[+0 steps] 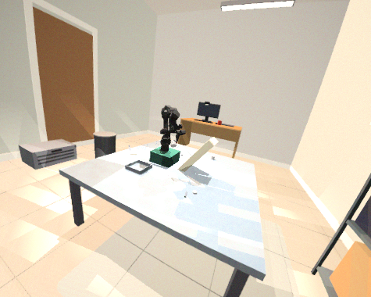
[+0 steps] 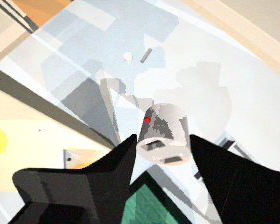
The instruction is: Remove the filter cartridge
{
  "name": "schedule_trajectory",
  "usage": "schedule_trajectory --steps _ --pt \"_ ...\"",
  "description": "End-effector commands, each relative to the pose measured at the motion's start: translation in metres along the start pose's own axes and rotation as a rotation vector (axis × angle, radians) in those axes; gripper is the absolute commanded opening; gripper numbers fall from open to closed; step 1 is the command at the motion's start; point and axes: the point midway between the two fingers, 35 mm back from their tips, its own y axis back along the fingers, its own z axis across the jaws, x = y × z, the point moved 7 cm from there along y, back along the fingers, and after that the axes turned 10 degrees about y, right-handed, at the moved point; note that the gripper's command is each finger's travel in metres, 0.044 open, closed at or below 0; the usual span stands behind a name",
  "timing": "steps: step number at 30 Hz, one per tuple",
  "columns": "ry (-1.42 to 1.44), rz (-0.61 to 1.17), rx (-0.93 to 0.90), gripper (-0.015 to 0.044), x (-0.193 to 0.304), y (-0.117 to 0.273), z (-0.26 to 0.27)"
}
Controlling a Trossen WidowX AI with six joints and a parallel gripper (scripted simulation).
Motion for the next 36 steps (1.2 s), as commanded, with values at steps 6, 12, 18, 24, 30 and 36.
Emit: schedule_trajectory --steps 6,12,18,24,30,36 --pt "-0.18 0.006 0.107 0.0 0.007 0.003 -0.032" --pt "-0.305 0.013 0.179 0.0 0.016 0.007 -0.053" --pt "-0.356 0.015 0.209 0.0 0.02 0.008 -0.061" --pt "-0.42 0.023 0.246 0.0 0.032 -0.006 -0.077" --pt "-0.505 0.033 0.295 0.0 0.053 -0.023 -0.096" --pt "-0.59 0.043 0.344 0.0 0.078 -0.037 -0.113"
